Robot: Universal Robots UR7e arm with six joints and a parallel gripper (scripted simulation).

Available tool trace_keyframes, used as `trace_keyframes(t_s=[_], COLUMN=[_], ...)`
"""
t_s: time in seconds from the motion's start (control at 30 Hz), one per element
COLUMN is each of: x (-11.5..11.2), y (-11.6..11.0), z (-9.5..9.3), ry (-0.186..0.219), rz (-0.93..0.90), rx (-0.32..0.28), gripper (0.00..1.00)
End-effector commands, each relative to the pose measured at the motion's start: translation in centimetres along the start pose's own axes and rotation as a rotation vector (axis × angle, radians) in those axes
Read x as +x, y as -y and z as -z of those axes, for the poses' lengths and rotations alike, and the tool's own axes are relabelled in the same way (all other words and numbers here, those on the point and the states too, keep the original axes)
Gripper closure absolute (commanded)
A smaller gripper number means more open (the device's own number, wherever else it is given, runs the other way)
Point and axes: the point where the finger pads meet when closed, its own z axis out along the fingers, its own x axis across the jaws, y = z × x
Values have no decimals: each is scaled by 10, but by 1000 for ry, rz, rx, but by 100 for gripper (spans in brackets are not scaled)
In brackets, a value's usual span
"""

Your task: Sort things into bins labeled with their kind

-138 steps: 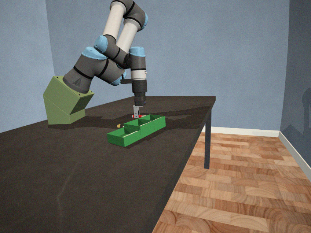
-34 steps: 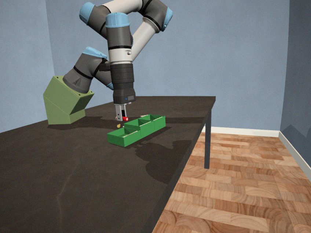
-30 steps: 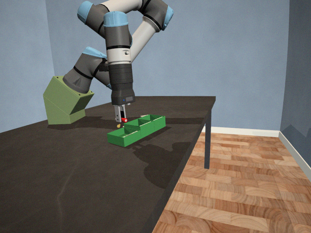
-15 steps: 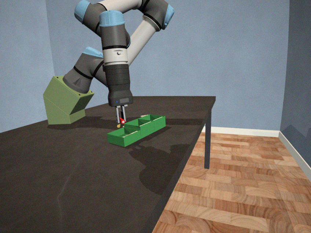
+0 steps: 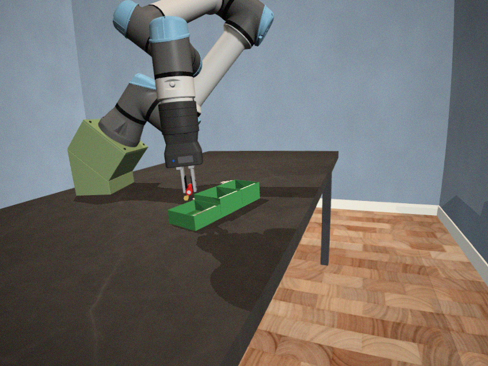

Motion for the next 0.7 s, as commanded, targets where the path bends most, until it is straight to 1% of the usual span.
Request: trace_keyframes(t_s=[0.0,0.3,0.37,0.4,0.67], x=[0,0,0,0,0], y=[0,0,0,0,0], z=[0,0,0,0,0], ry=[5,7,7,9,19], rz=[-156,-404,-404,-481,-689], rx=[-6,-8,-8,-10,-21], gripper=[69,69,69,69,69])
